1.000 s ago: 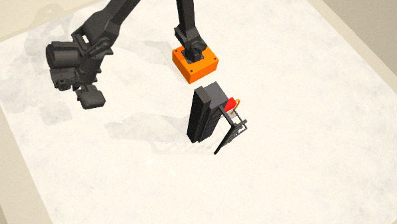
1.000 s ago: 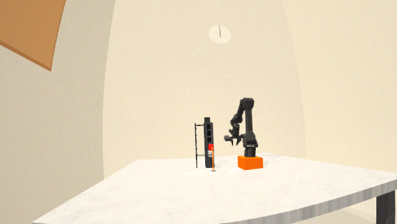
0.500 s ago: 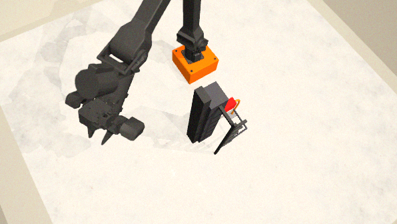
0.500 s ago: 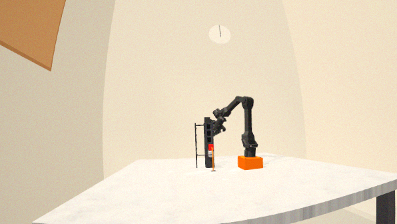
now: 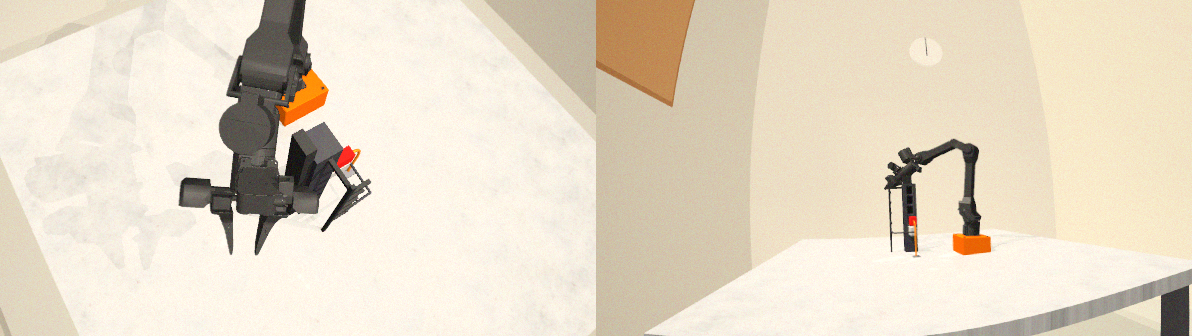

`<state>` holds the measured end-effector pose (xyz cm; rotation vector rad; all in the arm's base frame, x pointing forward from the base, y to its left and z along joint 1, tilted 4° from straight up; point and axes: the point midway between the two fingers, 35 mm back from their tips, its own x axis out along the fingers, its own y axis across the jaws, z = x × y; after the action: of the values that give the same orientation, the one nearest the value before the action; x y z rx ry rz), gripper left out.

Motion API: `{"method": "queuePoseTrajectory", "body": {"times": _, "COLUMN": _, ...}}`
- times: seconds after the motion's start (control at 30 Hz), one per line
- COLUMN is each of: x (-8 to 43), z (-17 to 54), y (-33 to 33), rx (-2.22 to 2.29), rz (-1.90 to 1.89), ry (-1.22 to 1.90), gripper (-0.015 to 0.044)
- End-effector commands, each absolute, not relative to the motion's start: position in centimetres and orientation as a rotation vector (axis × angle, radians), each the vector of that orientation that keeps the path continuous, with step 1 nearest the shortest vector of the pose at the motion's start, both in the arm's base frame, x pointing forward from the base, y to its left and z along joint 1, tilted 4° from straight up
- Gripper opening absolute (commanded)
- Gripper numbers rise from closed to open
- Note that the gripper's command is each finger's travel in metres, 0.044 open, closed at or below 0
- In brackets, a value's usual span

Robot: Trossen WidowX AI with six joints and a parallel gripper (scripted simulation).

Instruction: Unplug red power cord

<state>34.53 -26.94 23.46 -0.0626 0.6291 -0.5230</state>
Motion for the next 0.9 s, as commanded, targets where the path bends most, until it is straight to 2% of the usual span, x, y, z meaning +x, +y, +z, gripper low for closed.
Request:
{"method": "queuePoseTrajectory", "body": {"times": 0.0, "x": 37.1, "z": 26.0, "y": -23.3, "rx": -0.143, "rz": -0.414, "ry": 0.563, "gripper": 0.0160}}
{"method": "queuePoseTrajectory", "body": {"times": 0.33, "x": 39.7, "z": 27.4, "y": -15.4, "rx": -0.351, "rz": -0.186, "ry": 0.574, "gripper": 0.0160}}
{"method": "queuePoseTrajectory", "body": {"times": 0.47, "x": 40.1, "z": 29.3, "y": -15.8, "rx": -0.454, "rz": -0.179, "ry": 0.529, "gripper": 0.0160}}
{"method": "queuePoseTrajectory", "body": {"times": 0.67, "x": 41.1, "z": 26.0, "y": -8.8, "rx": -0.605, "rz": 0.066, "ry": 0.621, "gripper": 0.0160}}
{"method": "queuePoseTrajectory", "body": {"times": 0.87, "x": 39.7, "z": 21.7, "y": -3.6, "rx": -0.750, "rz": 0.310, "ry": 0.770, "gripper": 0.0160}}
